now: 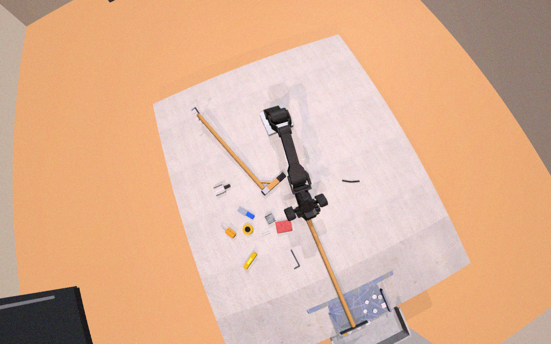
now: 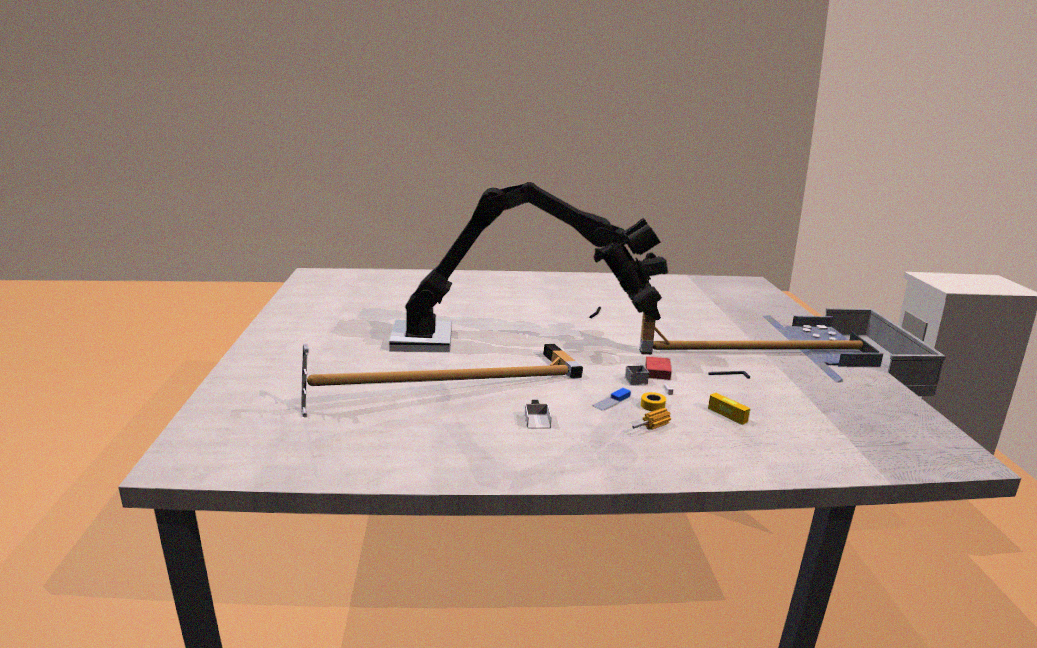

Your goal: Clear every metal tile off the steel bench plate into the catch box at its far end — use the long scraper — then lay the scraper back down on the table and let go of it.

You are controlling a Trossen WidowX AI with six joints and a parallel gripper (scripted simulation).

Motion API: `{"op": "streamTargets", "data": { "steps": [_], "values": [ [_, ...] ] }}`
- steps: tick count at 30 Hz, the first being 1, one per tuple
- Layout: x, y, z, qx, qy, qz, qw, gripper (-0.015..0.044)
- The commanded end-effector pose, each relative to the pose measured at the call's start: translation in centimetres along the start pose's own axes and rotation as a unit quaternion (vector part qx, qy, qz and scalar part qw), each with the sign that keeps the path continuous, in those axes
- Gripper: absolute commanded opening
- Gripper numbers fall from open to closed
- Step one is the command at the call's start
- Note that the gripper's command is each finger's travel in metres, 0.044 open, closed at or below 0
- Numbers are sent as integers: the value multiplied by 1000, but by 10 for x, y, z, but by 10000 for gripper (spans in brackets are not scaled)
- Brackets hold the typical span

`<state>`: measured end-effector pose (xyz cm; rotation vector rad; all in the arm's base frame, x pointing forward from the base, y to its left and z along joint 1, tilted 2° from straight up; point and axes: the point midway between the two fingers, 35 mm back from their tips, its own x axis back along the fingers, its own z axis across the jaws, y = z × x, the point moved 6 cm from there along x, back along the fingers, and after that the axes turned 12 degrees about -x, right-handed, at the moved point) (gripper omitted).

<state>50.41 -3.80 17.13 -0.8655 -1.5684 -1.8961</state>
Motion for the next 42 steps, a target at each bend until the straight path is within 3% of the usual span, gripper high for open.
{"op": "streamTargets", "data": {
  "steps": [1, 42],
  "values": [
    [0, 1, 0, 0, 0, -3, 1000, 0],
    [46, -33, -12, -1, 0, -4, 1000, 0]
  ]
}}
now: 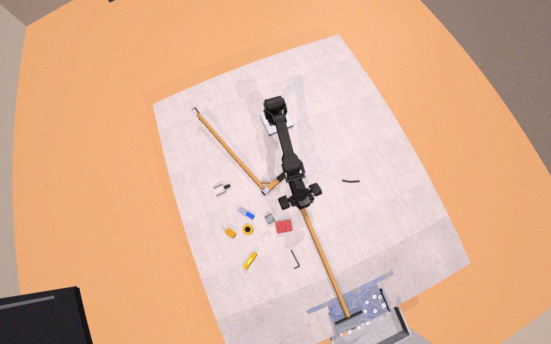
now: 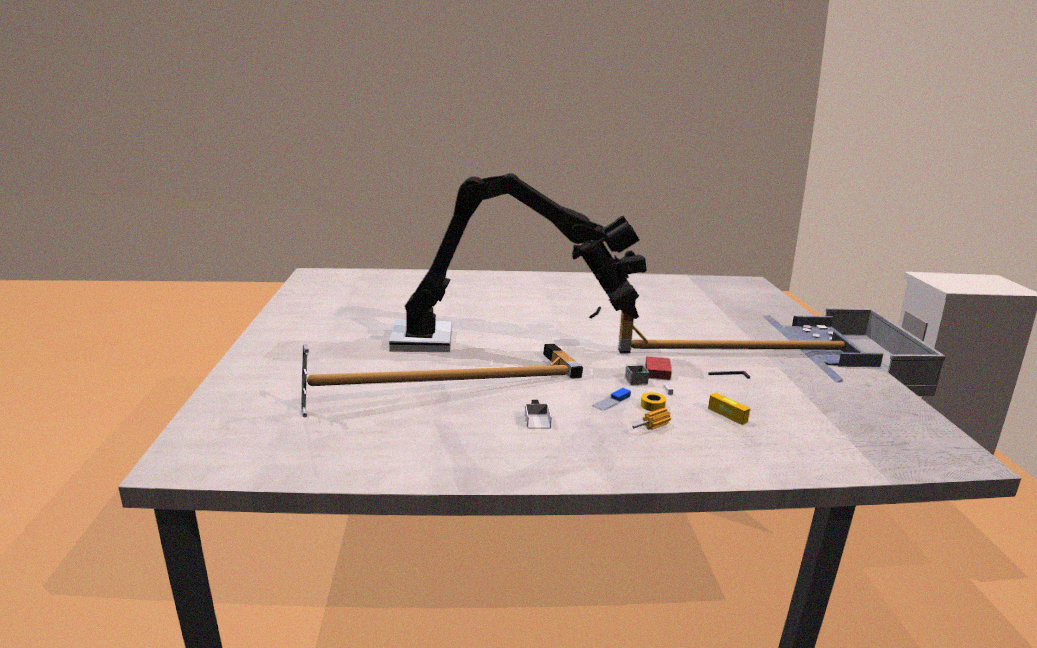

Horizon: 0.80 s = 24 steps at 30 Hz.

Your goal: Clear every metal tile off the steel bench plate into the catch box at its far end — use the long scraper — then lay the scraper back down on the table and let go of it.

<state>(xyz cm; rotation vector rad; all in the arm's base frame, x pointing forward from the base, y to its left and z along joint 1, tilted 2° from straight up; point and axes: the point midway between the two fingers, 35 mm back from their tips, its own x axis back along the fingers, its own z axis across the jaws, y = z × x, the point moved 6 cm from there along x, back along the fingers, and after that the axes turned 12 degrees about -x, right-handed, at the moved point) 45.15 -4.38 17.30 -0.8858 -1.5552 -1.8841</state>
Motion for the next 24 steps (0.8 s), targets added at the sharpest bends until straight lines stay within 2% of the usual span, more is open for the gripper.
{"op": "streamTargets", "data": {
  "steps": [1, 24],
  "values": [
    [12, 3, 0, 1, 3, -14, 1000, 0],
    [35, -23, -7, 1, 3, -14, 1000, 0]
  ]
}}
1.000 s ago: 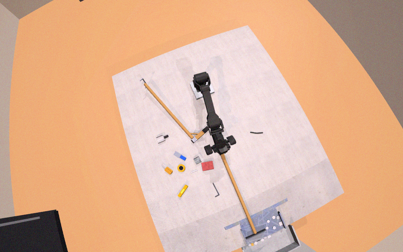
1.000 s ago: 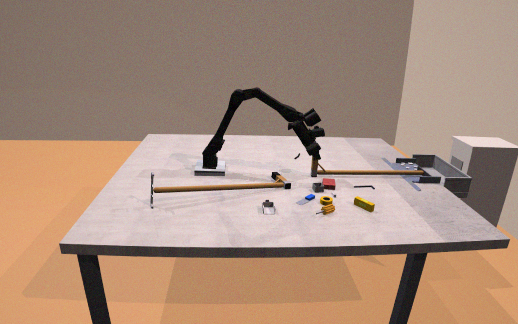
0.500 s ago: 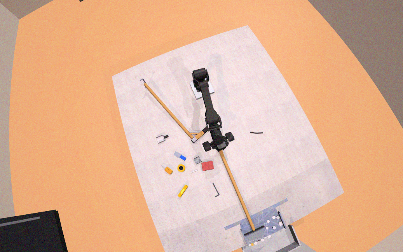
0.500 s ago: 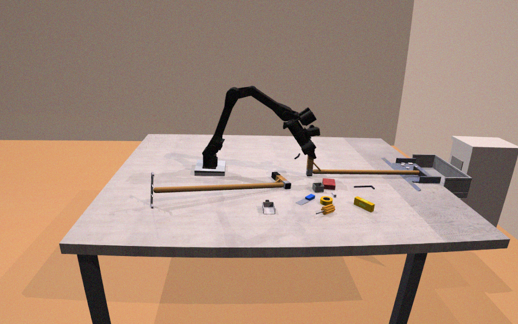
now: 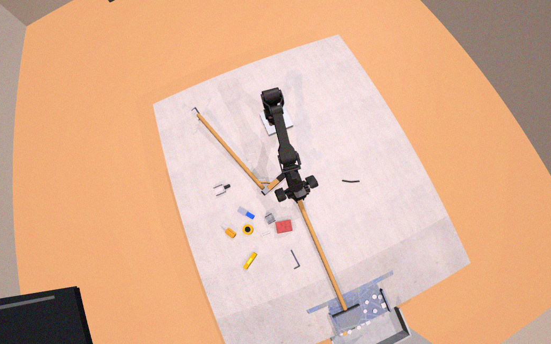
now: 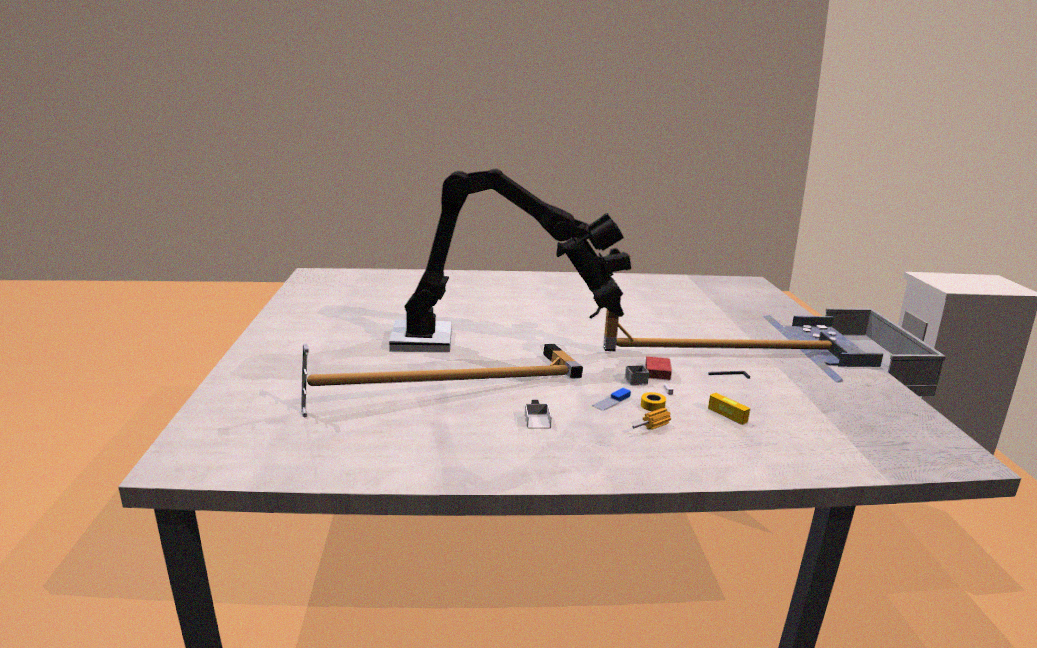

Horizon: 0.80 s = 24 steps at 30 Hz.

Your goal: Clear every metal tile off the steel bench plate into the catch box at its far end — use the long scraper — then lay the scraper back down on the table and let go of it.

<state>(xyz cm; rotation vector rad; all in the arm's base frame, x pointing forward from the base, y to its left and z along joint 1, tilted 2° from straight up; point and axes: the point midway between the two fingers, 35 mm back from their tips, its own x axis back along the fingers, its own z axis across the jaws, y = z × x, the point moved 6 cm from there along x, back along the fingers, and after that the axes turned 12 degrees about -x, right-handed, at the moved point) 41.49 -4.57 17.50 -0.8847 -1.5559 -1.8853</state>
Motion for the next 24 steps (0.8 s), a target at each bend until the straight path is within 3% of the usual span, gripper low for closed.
{"op": "streamTargets", "data": {
  "steps": [1, 24],
  "values": [
    [11, 1, 0, 1, 3, -14, 1000, 0],
    [31, -28, -6, 1, 3, -14, 1000, 0]
  ]
}}
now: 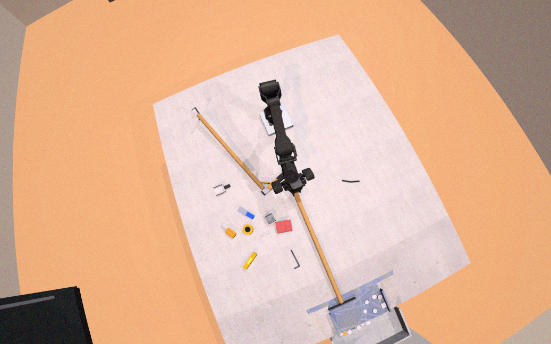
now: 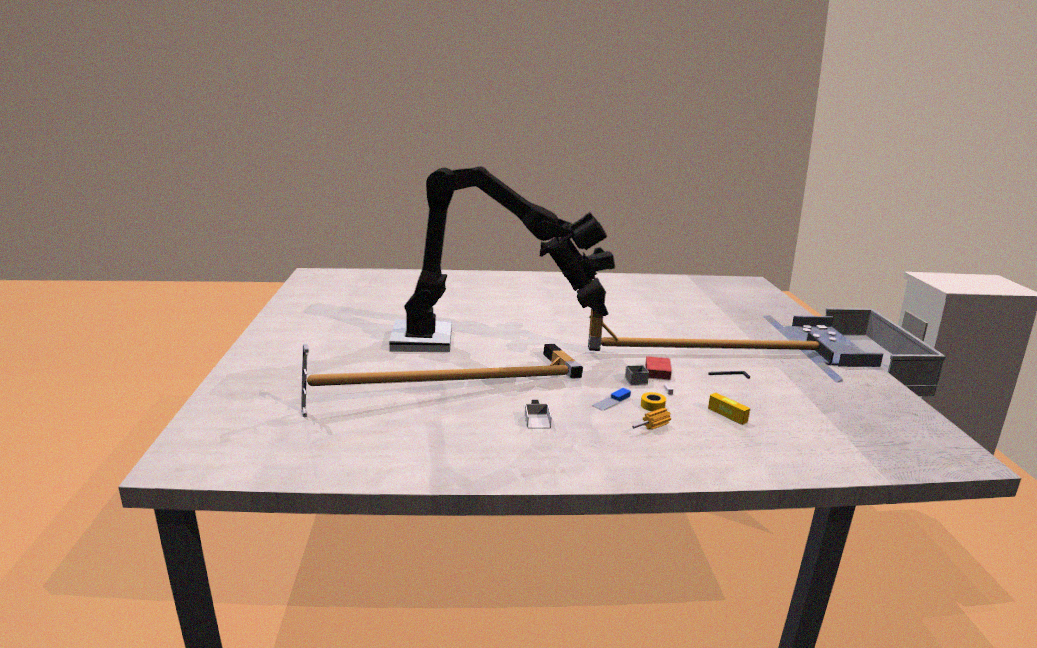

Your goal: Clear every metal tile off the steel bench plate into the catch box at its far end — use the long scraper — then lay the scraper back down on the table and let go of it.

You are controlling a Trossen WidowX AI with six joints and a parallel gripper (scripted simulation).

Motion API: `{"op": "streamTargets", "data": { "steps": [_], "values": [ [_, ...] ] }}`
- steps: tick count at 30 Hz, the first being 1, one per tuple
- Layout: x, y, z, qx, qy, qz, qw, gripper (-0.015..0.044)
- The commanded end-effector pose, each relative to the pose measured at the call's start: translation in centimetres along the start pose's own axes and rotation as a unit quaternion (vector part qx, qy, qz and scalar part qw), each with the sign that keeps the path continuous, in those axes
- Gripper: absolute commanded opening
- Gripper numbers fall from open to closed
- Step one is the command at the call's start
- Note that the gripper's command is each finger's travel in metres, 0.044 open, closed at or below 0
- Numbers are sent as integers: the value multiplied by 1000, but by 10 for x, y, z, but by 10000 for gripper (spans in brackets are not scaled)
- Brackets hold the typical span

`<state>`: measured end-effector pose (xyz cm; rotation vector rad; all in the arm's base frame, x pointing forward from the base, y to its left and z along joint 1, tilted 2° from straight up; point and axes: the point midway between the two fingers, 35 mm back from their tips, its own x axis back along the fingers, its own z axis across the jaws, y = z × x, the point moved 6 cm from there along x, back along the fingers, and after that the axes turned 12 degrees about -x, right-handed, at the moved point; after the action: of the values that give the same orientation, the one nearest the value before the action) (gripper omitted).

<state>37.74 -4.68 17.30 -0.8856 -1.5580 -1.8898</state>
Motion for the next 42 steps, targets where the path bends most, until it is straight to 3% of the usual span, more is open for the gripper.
{"op": "streamTargets", "data": {
  "steps": [1, 41, 42],
  "values": [
    [9, 0, 0, 2, 4, -12, 1000, 0],
    [36, -59, -6, 2, 3, -13, 1000, 0],
    [30, -58, -7, -1, 0, -3, 1000, 26]
  ]
}}
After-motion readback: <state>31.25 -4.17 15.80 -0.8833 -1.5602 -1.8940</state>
